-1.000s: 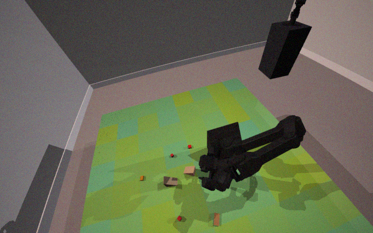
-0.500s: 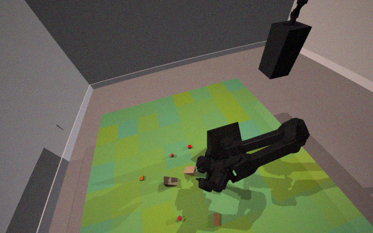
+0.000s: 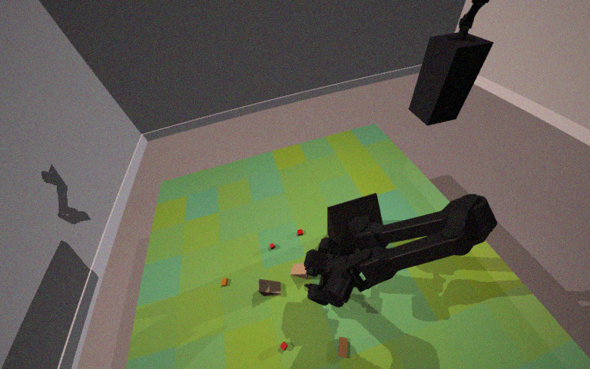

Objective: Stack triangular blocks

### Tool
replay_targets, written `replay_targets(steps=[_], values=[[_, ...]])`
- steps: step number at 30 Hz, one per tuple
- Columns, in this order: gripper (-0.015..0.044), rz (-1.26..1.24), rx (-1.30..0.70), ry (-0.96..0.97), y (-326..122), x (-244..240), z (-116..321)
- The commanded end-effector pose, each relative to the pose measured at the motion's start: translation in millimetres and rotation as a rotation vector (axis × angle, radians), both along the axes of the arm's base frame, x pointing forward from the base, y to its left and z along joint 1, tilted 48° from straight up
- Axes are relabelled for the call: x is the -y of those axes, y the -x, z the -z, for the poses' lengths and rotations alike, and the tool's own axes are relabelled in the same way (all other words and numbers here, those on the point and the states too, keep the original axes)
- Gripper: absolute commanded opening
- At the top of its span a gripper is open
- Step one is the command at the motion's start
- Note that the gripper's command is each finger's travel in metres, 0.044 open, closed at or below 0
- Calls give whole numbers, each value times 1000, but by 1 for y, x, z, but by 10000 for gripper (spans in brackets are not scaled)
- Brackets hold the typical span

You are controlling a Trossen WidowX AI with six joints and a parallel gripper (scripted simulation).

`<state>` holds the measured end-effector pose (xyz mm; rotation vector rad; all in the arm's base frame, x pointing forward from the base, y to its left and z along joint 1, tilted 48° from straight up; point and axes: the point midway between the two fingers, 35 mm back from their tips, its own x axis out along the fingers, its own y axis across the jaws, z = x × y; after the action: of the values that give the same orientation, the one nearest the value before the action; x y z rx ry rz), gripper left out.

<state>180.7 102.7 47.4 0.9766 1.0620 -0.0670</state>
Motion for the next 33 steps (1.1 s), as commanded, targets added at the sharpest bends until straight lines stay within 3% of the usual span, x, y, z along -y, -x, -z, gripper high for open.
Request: replay_targets(steps=[1, 33], values=[[440, 6, -6, 4, -3, -1, 6], [440, 8, -10, 5, -22, -21, 49]])
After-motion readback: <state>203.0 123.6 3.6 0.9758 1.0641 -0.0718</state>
